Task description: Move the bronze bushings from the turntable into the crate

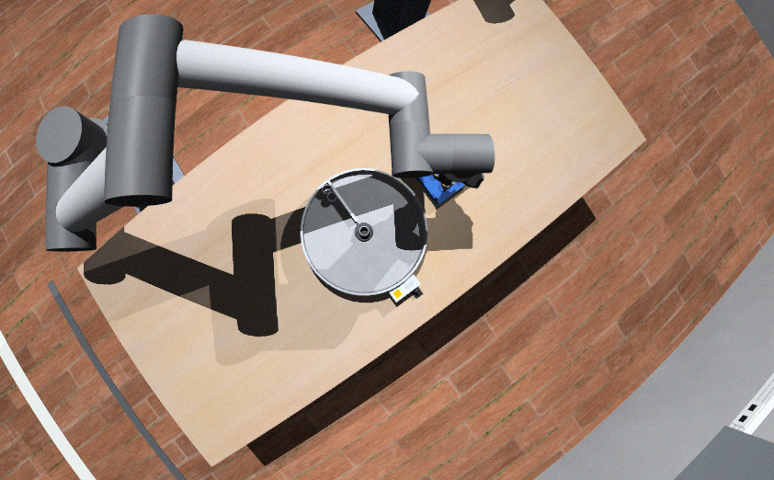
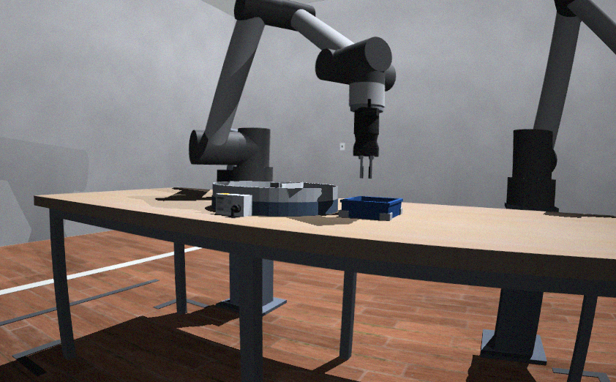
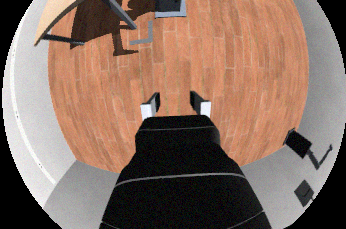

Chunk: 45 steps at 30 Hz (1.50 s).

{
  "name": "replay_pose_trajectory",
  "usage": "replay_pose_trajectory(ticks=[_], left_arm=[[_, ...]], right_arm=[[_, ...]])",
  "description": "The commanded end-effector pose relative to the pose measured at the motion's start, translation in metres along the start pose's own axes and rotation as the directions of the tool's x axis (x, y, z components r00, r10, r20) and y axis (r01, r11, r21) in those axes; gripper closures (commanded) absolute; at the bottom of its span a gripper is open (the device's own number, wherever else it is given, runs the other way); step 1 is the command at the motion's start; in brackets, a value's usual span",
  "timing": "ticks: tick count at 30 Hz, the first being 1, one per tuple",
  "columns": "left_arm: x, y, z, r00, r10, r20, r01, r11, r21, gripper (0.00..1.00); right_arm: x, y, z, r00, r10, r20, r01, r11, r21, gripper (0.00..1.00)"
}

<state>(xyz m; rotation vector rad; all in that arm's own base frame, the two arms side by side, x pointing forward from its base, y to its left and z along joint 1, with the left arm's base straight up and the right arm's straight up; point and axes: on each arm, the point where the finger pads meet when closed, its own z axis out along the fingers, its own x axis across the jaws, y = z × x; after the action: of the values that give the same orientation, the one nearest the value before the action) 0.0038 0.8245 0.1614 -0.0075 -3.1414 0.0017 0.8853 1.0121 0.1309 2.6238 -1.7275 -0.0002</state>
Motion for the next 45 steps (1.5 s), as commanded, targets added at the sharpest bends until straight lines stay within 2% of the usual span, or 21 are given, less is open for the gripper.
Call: replay_pose_trajectory(ticks=[1, 3, 6, 8, 45], left_arm=[[0.000, 0.000, -0.001, 1.000, 0.000, 0.000, 0.000, 1.000, -0.001, 0.00], [0.000, 0.000, -0.001, 1.000, 0.000, 0.000, 0.000, 1.000, -0.001, 0.00], [0.000, 0.000, -0.001, 1.000, 0.000, 0.000, 0.000, 1.000, -0.001, 0.00], [0.000, 0.000, -0.001, 1.000, 0.000, 0.000, 0.000, 1.000, -0.001, 0.00], [0.000, 0.000, -0.001, 1.000, 0.000, 0.000, 0.000, 1.000, -0.001, 0.00]], right_arm=[[0.000, -0.001, -0.017, 1.000, 0.000, 0.001, 0.000, 1.000, 0.002, 0.00], [0.000, -0.001, -0.017, 1.000, 0.000, 0.001, 0.000, 1.000, 0.002, 0.00], [0.000, 0.000, -0.062, 1.000, 0.000, 0.001, 0.000, 1.000, 0.002, 0.00], [0.000, 0.000, -0.077, 1.000, 0.000, 0.001, 0.000, 1.000, 0.002, 0.00], [0.000, 0.000, -0.078, 1.000, 0.000, 0.001, 0.000, 1.000, 0.002, 0.00]])
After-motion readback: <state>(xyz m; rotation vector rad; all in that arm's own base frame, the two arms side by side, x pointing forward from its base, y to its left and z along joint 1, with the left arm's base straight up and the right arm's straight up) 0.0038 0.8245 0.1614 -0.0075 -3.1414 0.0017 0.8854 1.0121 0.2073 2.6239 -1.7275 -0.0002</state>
